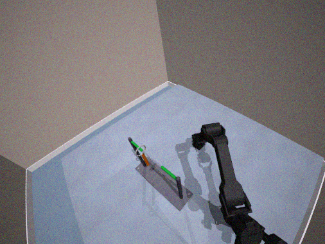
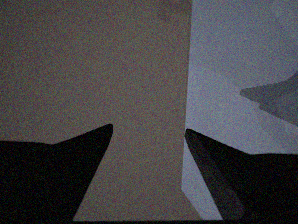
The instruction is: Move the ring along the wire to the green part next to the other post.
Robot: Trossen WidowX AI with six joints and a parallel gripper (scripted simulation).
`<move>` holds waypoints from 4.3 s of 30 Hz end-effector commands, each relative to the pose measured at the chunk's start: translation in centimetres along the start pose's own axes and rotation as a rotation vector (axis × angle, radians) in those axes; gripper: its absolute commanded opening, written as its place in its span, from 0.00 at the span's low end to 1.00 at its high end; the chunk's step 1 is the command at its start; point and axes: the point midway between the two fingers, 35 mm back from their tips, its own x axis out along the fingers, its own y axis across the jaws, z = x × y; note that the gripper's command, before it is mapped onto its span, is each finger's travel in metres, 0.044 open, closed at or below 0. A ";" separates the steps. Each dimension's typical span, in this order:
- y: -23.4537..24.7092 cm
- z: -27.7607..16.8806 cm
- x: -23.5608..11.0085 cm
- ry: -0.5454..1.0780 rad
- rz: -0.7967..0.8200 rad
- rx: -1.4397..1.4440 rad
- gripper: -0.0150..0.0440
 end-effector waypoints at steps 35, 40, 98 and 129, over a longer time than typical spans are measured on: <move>3.0 9.0 -22.3 -0.605 -0.008 -0.632 0.53; 3.1 10.0 -25.8 -0.709 -0.022 -0.634 0.53; -17.6 -0.3 -66.5 -1.600 -1.263 -1.151 0.53; -34.5 -5.0 -48.1 -1.466 -0.781 -0.896 0.53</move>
